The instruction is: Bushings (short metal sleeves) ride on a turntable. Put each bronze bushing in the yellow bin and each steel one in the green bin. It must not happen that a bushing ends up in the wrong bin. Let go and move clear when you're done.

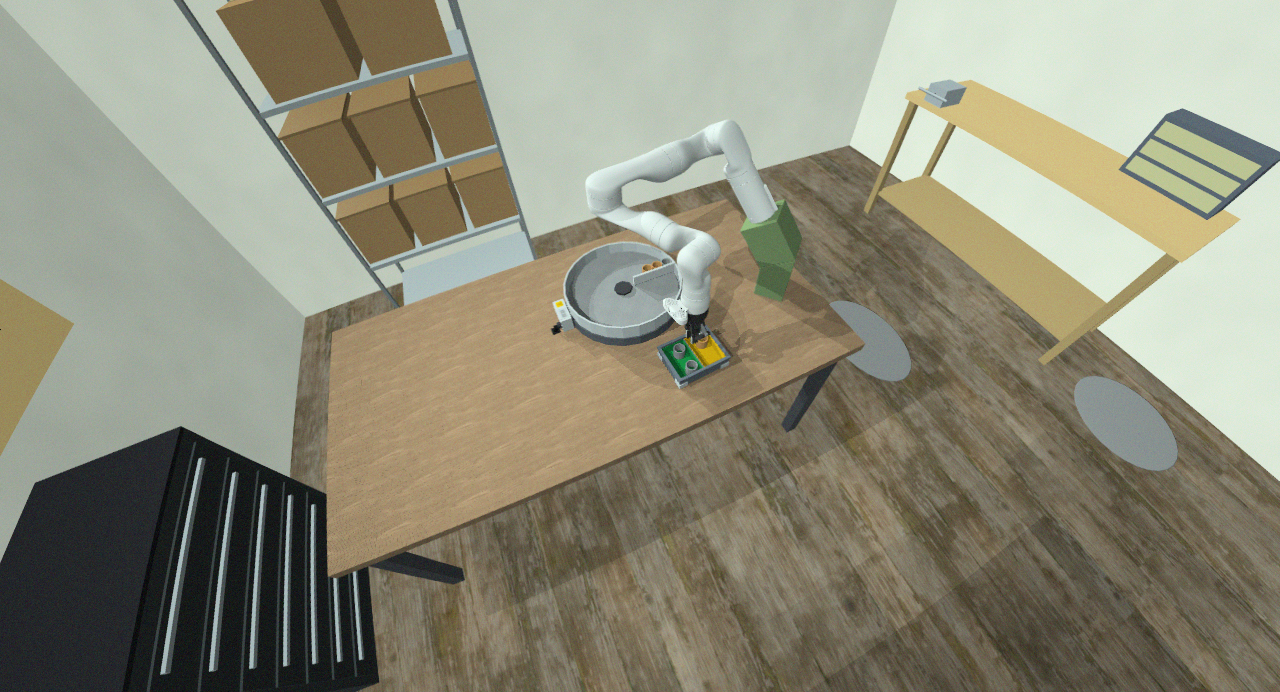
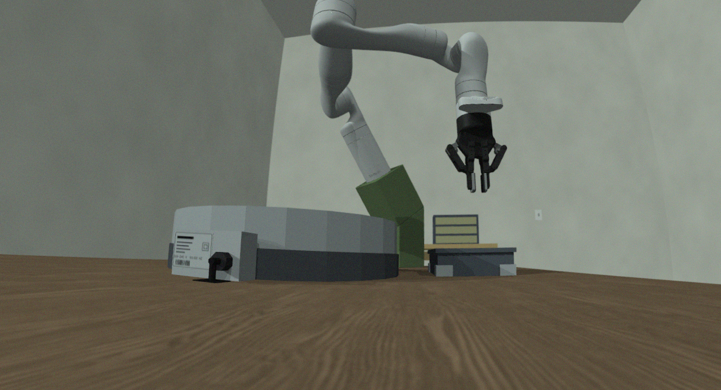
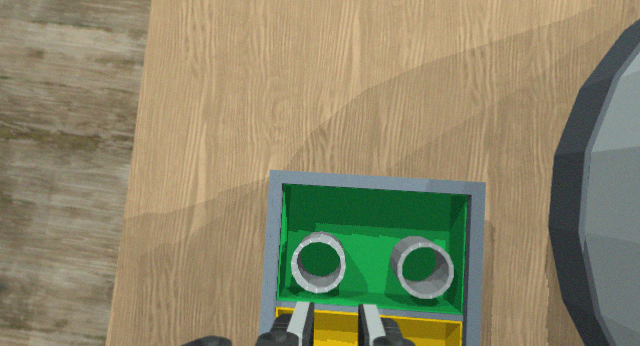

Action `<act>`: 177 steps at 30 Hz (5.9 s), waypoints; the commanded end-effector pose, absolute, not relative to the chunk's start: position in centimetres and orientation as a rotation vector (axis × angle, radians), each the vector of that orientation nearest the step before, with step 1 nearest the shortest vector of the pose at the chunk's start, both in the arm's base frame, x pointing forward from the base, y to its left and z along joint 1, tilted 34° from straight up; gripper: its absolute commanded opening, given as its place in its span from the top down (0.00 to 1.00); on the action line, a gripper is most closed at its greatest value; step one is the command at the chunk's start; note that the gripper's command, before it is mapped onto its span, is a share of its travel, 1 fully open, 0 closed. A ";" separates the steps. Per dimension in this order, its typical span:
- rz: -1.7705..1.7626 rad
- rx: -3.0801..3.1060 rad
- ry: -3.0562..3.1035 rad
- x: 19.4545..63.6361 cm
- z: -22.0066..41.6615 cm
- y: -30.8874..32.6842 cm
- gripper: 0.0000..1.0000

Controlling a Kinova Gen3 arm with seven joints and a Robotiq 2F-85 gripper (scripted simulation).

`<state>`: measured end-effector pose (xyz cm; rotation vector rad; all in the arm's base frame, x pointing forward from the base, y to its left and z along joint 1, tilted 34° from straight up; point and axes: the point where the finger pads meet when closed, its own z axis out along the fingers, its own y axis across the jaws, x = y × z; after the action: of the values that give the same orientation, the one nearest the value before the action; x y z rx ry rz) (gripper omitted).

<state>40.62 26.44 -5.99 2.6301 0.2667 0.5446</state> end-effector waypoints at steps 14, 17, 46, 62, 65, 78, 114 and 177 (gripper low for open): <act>0.546 2.631 0.268 40.6 -5.9 26.5 0.81; 0.546 2.631 0.268 40.6 -5.9 26.5 0.81; 0.546 2.631 0.268 40.6 -5.9 26.5 0.81; 0.546 2.631 0.268 40.6 -5.9 26.5 0.81; 0.546 2.631 0.268 40.6 -5.9 26.5 0.81; 0.543 2.628 0.282 40.2 -2.3 16.6 0.82; 0.537 2.622 0.308 39.6 4.1 -1.2 0.82; 0.532 2.617 0.324 41.0 4.5 -14.0 0.82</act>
<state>40.97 -14.03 4.57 2.6165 0.3225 0.5320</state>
